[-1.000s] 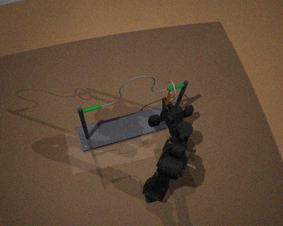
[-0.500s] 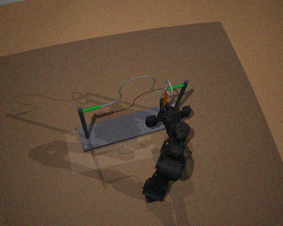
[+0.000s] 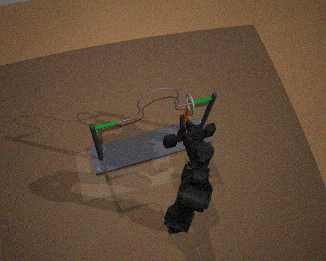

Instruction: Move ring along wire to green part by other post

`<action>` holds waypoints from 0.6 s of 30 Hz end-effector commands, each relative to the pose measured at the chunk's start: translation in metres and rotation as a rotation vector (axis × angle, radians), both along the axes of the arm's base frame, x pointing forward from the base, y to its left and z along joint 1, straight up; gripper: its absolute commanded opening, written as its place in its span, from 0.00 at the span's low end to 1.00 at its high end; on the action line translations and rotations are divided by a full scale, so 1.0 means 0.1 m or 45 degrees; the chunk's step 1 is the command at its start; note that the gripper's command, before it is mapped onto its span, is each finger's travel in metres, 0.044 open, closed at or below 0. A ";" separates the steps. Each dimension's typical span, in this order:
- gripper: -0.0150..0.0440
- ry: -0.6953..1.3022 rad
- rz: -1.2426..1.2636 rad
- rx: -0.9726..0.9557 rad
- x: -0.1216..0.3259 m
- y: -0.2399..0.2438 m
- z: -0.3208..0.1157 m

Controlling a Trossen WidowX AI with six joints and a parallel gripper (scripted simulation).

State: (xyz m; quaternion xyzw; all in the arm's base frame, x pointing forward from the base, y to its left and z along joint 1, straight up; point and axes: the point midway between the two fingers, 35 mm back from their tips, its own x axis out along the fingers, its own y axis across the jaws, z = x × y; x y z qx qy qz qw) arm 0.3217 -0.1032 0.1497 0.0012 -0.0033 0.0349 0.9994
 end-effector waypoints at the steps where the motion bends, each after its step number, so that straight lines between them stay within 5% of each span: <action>1: 0.00 -0.006 -0.003 0.011 -0.01 0.05 0.02; 18: 0.00 0.007 0.000 0.194 -0.04 0.40 0.04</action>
